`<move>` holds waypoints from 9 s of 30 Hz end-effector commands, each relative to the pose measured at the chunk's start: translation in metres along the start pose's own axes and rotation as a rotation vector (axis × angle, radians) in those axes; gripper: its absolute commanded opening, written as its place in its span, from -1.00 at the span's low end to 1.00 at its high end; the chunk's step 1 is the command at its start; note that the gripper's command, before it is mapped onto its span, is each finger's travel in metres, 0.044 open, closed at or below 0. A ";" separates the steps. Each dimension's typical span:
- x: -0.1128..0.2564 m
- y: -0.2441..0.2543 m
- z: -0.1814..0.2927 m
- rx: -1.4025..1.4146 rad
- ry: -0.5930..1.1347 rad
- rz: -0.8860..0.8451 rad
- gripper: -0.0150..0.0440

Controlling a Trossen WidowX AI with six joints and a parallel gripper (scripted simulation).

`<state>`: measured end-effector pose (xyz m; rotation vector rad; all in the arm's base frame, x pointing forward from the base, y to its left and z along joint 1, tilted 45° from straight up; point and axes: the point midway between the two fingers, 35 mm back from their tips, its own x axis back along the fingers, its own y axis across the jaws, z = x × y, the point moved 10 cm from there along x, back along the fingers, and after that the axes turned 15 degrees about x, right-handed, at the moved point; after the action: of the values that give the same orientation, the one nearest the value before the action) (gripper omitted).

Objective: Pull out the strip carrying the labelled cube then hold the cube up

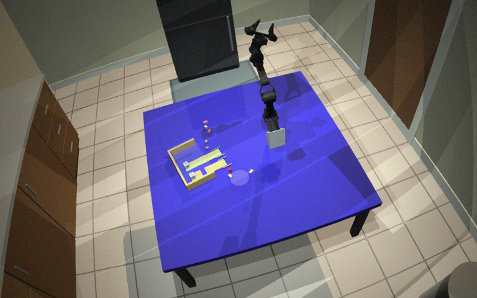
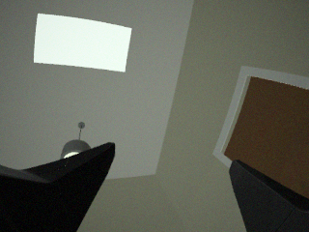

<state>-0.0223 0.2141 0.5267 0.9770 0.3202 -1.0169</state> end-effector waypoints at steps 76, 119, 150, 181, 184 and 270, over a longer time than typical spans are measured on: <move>0.434 -0.017 -0.197 -0.462 1.400 -2.342 0.86; 0.529 0.075 -0.210 0.225 1.348 -3.005 -0.49; 0.579 0.081 -0.197 0.520 1.313 -3.185 -0.49; 0.620 0.057 -0.190 0.525 1.310 -3.183 -0.49; 0.620 0.057 -0.190 0.525 1.310 -3.183 -0.49; 0.602 0.013 -0.165 0.529 1.306 -3.186 -0.49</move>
<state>0.3437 0.0133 0.0612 -0.1739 -1.3406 1.0241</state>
